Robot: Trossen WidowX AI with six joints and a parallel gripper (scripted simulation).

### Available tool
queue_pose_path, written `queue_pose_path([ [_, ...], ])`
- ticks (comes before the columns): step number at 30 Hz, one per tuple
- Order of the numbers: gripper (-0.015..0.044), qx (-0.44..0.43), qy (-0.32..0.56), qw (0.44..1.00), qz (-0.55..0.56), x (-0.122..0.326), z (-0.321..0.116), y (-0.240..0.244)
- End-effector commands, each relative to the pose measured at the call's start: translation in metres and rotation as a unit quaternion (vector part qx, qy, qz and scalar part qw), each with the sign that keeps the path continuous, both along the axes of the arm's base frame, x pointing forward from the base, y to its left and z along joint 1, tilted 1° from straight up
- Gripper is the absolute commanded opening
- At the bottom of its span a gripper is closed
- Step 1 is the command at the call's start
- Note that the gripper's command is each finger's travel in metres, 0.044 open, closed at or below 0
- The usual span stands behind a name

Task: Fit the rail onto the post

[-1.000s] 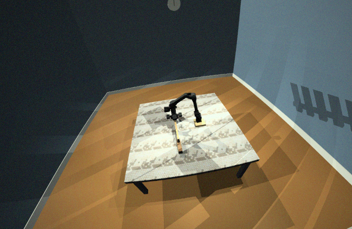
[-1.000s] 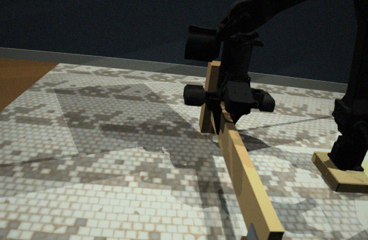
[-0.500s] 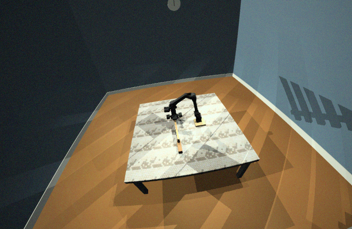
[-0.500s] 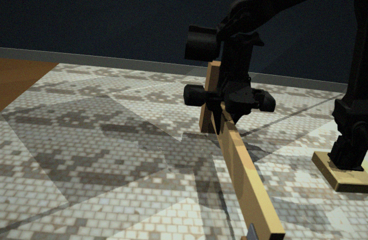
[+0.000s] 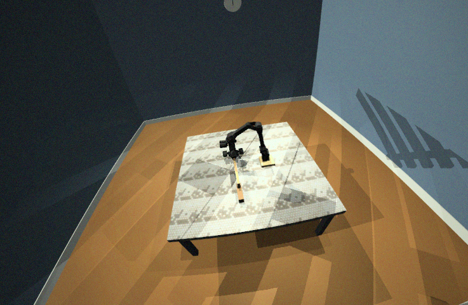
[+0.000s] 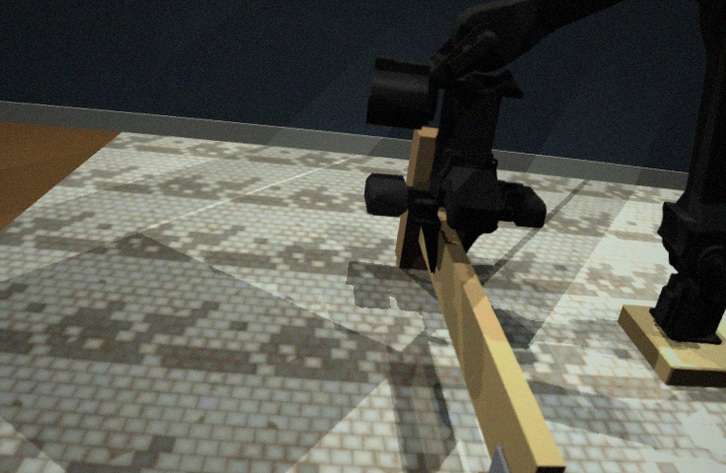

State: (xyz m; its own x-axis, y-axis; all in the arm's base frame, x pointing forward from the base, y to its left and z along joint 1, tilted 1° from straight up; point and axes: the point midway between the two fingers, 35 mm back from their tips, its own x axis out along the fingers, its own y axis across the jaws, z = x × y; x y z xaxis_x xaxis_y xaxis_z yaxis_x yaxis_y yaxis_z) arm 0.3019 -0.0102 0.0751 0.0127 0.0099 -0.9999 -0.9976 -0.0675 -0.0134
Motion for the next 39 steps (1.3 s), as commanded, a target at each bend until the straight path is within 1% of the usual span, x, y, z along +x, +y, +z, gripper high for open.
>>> queue_pose_path([
  [1,0.0,-0.001,-0.004,1.0,-0.001,0.0013,0.0014,-0.0007],
  [39,0.0,-0.001,-0.004,1.0,-0.001,0.0016,-0.0014,-0.0078],
])
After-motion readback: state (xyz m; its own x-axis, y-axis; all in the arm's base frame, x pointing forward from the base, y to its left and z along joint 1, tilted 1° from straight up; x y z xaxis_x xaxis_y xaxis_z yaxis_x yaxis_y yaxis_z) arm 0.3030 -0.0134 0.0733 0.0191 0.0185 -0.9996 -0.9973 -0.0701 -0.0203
